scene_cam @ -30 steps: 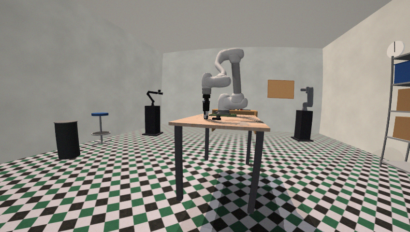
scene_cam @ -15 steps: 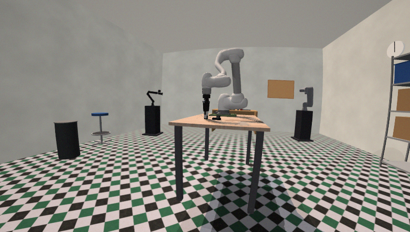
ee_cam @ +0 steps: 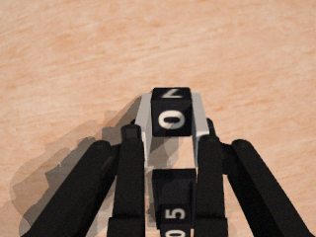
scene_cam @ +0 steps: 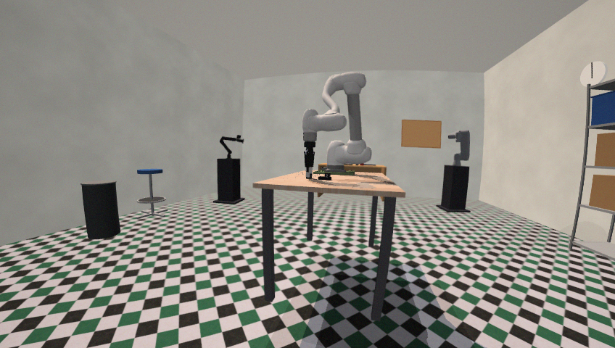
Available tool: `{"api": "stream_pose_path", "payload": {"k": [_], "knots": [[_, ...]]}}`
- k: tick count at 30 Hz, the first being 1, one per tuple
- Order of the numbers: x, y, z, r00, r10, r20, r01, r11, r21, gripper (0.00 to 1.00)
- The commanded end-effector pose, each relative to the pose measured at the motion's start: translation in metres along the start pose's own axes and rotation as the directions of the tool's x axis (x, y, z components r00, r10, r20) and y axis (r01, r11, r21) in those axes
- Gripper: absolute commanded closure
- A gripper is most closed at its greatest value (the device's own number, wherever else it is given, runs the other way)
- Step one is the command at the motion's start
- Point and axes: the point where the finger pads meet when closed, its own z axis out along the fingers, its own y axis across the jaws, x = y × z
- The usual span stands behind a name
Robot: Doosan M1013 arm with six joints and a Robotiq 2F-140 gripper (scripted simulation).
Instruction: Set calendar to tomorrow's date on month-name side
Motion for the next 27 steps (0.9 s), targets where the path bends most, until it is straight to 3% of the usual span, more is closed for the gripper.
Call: {"api": "stream_pose_path", "payload": {"k": [1, 17, 21, 27], "knots": [[0.000, 0.000, 0.000, 1.000, 0.000, 0.000, 0.000, 1.000, 0.000, 0.83], [0.000, 0.000, -0.003, 1.000, 0.000, 0.000, 0.000, 1.000, 0.000, 0.83], [0.000, 0.000, -0.019, 1.000, 0.000, 0.000, 0.000, 1.000, 0.000, 0.83], [0.000, 0.000, -0.062, 1.000, 0.000, 0.000, 0.000, 1.000, 0.000, 0.83]]}}
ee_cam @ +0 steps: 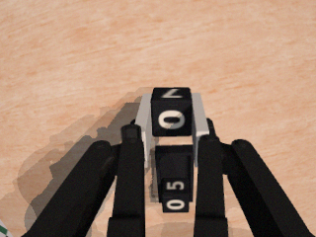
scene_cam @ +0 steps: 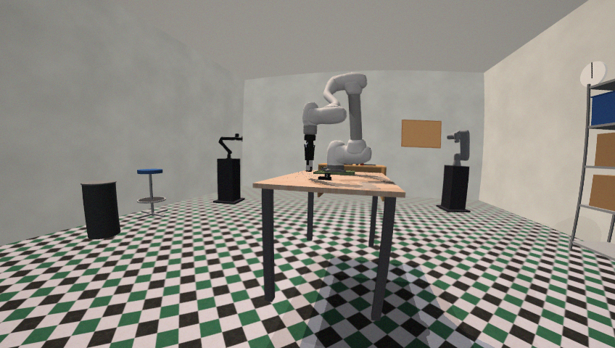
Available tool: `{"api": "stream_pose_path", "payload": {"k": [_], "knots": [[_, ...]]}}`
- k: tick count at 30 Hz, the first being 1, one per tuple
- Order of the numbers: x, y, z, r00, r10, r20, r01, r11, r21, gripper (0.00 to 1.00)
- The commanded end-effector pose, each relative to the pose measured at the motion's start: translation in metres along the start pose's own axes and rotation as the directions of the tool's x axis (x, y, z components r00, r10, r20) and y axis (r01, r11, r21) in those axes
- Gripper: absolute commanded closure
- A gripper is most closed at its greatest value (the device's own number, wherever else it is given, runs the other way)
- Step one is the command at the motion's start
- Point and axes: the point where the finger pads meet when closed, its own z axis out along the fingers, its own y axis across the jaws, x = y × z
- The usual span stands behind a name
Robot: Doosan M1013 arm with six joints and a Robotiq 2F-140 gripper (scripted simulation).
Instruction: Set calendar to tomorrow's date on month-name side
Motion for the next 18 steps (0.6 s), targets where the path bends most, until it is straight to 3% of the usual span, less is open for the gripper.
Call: {"api": "stream_pose_path", "payload": {"k": [1, 8, 18], "knots": [[0.000, 0.000, -0.017, 1.000, 0.000, 0.000, 0.000, 1.000, -0.001, 0.83], [0.000, 0.000, -0.051, 1.000, 0.000, 0.000, 0.000, 1.000, -0.001, 0.83], [0.000, 0.000, -0.055, 1.000, 0.000, 0.000, 0.000, 1.000, -0.001, 0.83]]}}
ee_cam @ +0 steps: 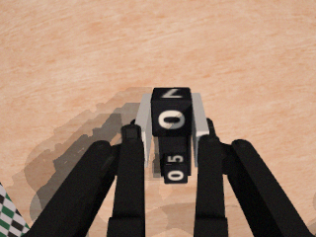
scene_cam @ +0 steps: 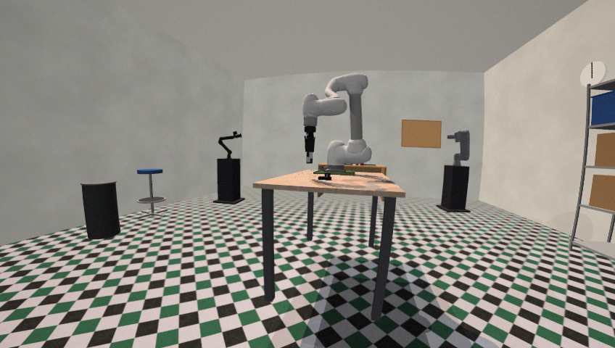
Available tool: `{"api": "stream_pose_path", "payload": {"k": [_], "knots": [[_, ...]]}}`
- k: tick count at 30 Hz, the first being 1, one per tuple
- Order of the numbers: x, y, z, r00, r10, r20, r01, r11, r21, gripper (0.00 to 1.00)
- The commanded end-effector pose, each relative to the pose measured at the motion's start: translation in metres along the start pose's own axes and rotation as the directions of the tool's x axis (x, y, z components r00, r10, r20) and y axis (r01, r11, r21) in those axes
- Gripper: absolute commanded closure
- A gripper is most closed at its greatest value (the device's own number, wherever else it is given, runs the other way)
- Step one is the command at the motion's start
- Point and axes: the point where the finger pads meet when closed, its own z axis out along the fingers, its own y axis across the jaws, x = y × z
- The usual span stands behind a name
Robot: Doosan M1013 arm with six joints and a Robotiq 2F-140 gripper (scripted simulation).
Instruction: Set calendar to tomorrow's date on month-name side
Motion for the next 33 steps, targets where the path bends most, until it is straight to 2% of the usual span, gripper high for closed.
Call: {"api": "stream_pose_path", "payload": {"k": [1, 4, 8, 9, 11, 26, 33], "knots": [[0.000, 0.000, 0.000, 1.000, 0.000, 0.000, 0.000, 1.000, 0.000, 0.83], [-0.007, 0.000, -0.001, 1.000, -0.002, 0.000, 0.002, 1.000, 0.000, 0.83], [-0.074, 0.001, -0.008, 1.000, -0.019, 0.000, 0.019, 1.000, 0.000, 0.83], [-0.074, 0.001, -0.008, 1.000, -0.019, 0.000, 0.019, 1.000, 0.000, 0.83], [-0.092, 0.002, -0.010, 1.000, -0.024, 0.000, 0.024, 1.000, 0.000, 0.83], [-0.093, 0.002, -0.010, 1.000, -0.024, 0.000, 0.024, 1.000, 0.000, 0.83], [-0.093, 0.002, -0.001, 1.000, -0.024, 0.000, 0.024, 1.000, 0.000, 0.83]]}}
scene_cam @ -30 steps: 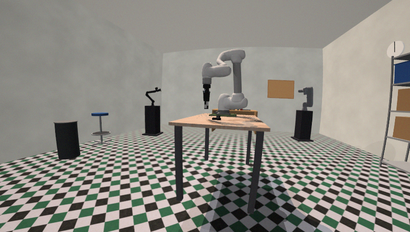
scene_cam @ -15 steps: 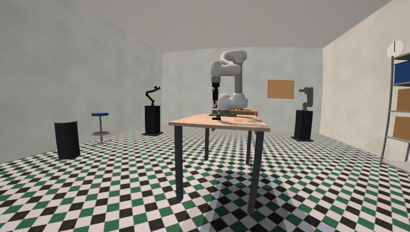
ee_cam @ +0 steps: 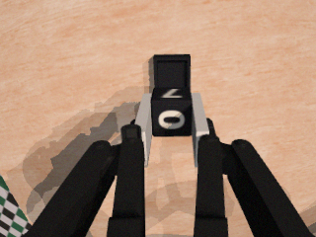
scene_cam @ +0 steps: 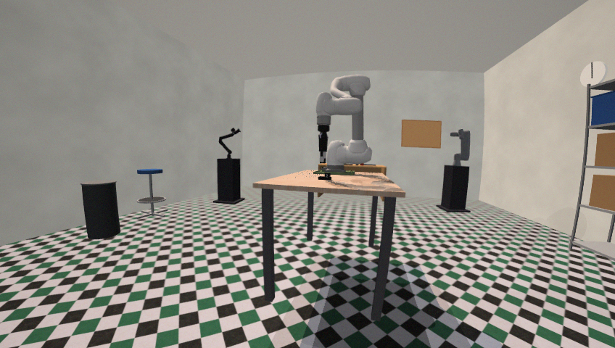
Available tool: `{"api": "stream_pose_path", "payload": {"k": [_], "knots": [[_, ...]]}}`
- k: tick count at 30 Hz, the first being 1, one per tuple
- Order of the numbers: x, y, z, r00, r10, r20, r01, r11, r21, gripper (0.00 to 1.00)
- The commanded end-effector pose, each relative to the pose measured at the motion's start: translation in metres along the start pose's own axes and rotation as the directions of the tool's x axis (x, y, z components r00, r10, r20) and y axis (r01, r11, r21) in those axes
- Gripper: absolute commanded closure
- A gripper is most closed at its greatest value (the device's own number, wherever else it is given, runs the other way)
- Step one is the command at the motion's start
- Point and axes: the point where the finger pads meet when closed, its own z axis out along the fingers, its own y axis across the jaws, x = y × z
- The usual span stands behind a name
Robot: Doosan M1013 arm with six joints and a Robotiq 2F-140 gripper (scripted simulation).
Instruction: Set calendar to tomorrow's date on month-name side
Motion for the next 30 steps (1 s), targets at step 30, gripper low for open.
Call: {"api": "stream_pose_path", "payload": {"k": [30], "knots": [[0.000, 0.000, 0.058, 1.000, 0.000, 0.000, 0.000, 1.000, 0.000, 0.83]]}}
